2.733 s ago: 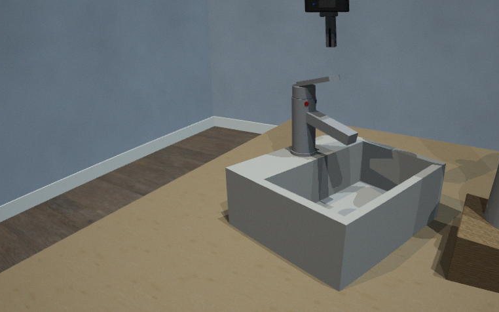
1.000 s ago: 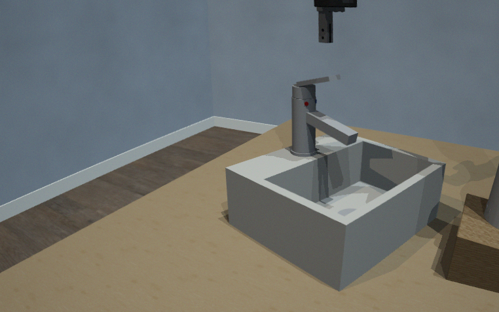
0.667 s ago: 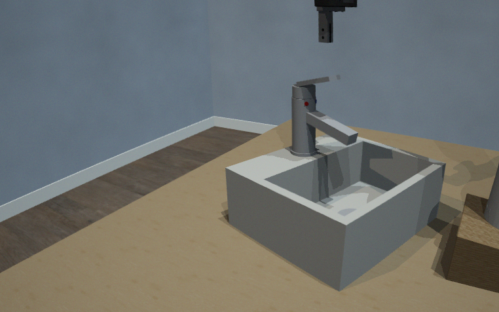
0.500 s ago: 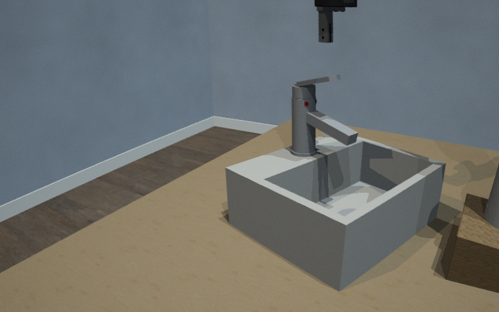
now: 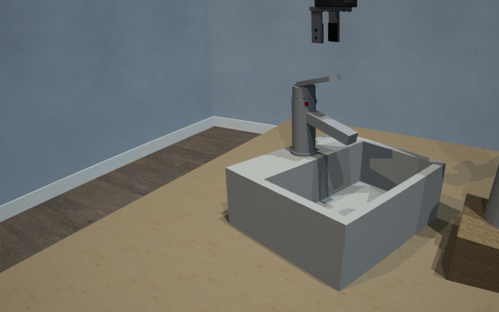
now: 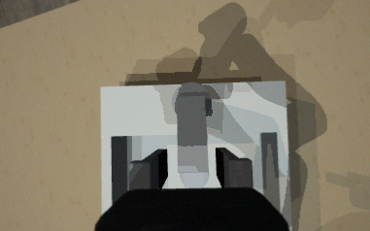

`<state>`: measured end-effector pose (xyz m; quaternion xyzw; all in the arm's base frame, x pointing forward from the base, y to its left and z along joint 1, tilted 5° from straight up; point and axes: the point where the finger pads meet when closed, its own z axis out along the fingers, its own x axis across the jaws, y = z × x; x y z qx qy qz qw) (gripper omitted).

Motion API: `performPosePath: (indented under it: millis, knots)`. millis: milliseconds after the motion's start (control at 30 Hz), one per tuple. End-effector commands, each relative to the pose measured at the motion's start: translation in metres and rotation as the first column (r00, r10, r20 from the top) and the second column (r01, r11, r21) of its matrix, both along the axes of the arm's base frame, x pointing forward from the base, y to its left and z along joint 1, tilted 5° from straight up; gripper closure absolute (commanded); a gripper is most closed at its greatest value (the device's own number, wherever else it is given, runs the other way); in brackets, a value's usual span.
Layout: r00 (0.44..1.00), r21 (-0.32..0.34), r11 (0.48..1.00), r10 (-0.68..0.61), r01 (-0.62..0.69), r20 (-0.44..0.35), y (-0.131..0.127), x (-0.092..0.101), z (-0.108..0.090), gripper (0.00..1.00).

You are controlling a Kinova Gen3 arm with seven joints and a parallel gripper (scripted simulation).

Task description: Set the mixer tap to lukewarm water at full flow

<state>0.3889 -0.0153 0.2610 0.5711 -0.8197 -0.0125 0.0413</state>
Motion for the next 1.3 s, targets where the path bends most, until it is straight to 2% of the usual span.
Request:
performPosePath:
  millis: [0, 900, 1267]
  knots:
    - [1.000, 0.000, 1.000, 0.000, 0.000, 0.002, 0.0001, 0.0003, 0.0006, 0.00]
    - [1.000, 0.000, 1.000, 0.000, 0.000, 0.002, 0.0000, 0.0003, 0.0001, 0.00]
    - [1.000, 0.000, 1.000, 0.000, 0.000, 0.002, -0.0002, -0.0003, -0.0070, 0.00]
